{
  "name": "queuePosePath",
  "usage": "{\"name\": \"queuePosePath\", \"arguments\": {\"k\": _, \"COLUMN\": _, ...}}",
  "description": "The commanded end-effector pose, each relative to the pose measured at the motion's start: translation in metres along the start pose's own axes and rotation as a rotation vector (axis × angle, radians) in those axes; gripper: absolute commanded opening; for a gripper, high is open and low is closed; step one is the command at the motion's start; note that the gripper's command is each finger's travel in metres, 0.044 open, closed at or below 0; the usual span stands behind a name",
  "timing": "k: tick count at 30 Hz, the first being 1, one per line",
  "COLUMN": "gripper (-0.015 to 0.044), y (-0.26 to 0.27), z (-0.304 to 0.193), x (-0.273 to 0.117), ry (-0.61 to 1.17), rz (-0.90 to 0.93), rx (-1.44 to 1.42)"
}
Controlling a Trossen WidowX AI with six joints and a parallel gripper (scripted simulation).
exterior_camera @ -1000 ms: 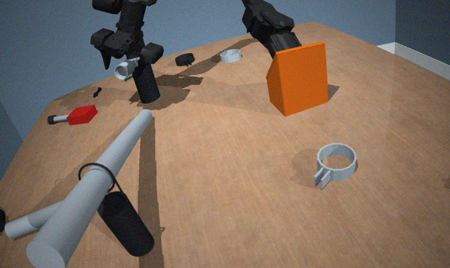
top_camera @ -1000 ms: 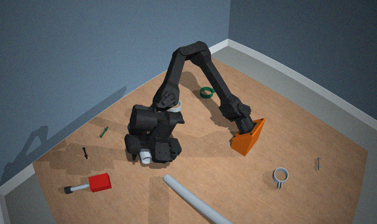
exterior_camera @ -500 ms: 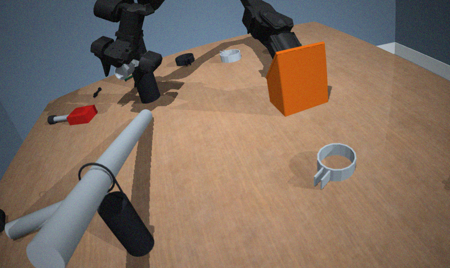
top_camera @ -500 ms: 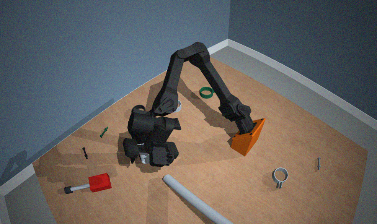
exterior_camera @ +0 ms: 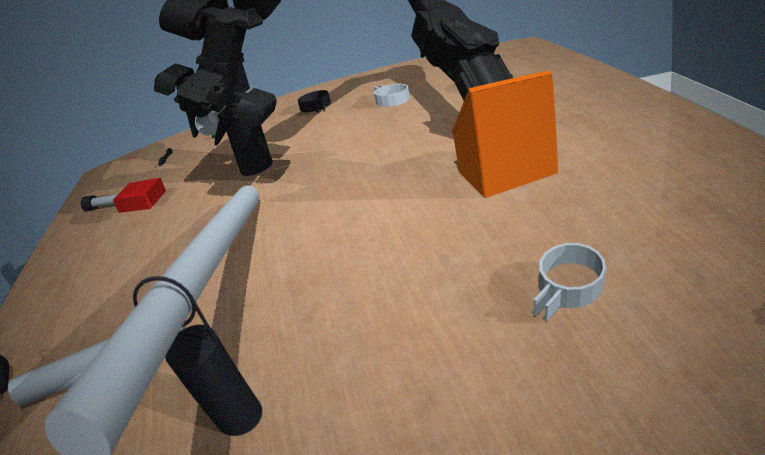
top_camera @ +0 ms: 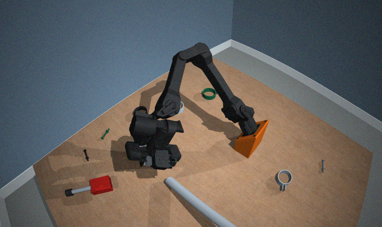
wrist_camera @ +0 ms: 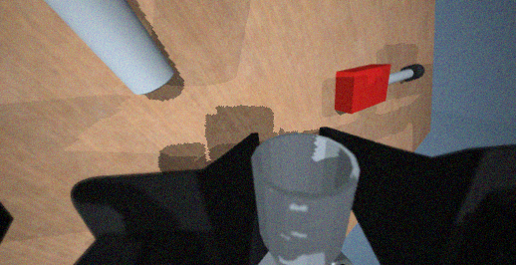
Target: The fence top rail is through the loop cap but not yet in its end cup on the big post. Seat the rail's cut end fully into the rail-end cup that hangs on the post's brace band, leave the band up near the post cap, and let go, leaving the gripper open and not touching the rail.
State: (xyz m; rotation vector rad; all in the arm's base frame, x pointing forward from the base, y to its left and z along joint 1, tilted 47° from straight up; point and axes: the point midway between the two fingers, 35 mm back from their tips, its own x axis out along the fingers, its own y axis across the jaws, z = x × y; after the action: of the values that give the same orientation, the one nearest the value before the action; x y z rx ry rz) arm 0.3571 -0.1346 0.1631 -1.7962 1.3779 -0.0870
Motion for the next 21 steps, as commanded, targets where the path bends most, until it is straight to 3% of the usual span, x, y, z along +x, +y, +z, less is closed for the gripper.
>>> {"name": "queuePosePath", "arguments": {"k": 1, "gripper": 0.0053, "y": 0.001, "z": 0.001, "x": 0.000, "ry": -0.005, "rz": 0.000, "rx": -0.008}}
{"name": "queuePosePath", "arguments": {"k": 3, "gripper": 0.0000, "y": 0.002, "z": 0.001, "x": -0.001, "ry": -0.015, "rz": 0.001, "rx": -0.025}}
{"name": "queuePosePath", "arguments": {"k": 21, "gripper": 0.0000, "y": 0.013, "z": 0.000, "x": -0.007, "ry": -0.080, "rz": 0.001, "rx": -0.138}}
